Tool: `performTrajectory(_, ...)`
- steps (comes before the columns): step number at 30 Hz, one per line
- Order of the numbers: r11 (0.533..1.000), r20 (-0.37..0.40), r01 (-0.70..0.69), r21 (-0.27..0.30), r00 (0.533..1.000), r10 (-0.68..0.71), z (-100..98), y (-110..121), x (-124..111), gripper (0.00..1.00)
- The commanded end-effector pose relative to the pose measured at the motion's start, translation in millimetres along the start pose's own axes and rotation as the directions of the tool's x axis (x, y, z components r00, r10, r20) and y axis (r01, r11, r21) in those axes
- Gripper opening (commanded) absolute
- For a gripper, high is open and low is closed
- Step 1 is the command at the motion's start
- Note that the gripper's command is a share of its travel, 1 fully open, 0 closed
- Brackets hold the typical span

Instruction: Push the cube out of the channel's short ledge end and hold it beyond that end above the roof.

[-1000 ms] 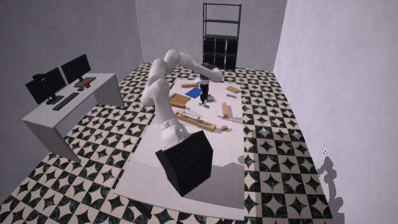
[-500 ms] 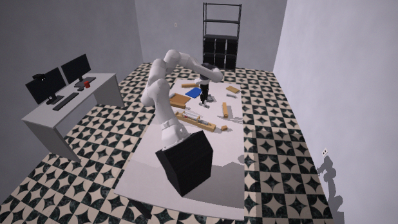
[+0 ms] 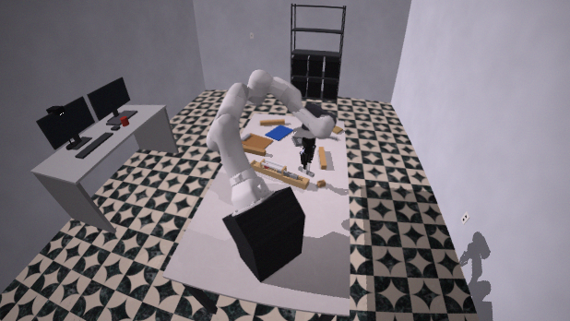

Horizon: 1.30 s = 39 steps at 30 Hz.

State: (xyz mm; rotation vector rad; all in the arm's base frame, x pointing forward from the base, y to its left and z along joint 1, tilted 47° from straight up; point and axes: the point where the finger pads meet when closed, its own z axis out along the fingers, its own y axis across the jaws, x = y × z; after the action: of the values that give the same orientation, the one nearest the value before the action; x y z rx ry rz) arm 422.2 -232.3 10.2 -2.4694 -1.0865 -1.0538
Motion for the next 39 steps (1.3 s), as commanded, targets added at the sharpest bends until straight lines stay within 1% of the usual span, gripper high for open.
performTrajectory(1,0.967,-0.012,0.244,-0.069,0.969,-0.245,16.4,-1,-12,0.0)
performTrajectory(3,0.967,-0.012,0.244,-0.069,0.969,-0.245,29.2,1,-12,0.0)
performTrajectory(5,0.967,-0.012,0.244,-0.069,0.969,-0.245,37.3,1,-12,0.0)
performTrajectory(13,0.967,-0.012,0.244,-0.069,0.969,-0.245,40.7,2,-12,0.0)
performTrajectory(24,0.967,-0.012,0.244,-0.069,0.969,-0.245,62.3,3,-12,0.0)
performTrajectory(39,0.967,-0.012,0.244,-0.069,0.969,-0.245,63.9,3,-12,0.0)
